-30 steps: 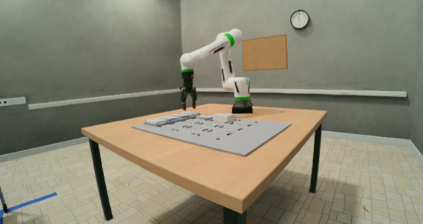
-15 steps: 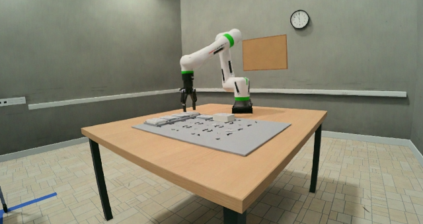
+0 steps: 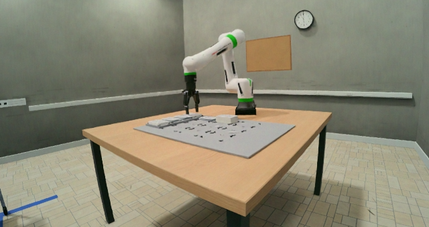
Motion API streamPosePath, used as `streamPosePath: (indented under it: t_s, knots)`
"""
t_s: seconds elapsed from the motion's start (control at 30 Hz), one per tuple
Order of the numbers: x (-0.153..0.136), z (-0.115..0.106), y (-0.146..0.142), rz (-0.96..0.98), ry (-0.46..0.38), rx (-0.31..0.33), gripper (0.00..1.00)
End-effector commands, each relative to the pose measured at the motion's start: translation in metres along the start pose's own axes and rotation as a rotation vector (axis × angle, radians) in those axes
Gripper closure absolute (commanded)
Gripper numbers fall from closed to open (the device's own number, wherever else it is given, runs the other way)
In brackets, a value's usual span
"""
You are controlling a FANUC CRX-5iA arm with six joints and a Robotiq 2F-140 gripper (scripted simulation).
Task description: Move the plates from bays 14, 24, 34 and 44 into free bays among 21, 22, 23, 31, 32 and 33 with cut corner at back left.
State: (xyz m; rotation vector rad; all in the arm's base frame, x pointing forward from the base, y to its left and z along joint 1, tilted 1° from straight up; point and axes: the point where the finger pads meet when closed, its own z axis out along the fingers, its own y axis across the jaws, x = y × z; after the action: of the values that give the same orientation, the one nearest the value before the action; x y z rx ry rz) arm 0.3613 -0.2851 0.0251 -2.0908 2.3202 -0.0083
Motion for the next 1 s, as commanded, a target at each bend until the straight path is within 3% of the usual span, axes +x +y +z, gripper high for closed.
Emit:
streamPosePath:
  t_s: [0.0, 0.37, 0.97]
  knots:
    - [0.0, 0.0, -0.001, 0.0, 0.001, 0.002, 0.3]
    - [0.0, 0.014, -0.001, 0.0, 0.001, 0.002, 0.3]
    - [0.0, 0.014, -0.001, 0.0, 0.001, 0.002, 0.33]
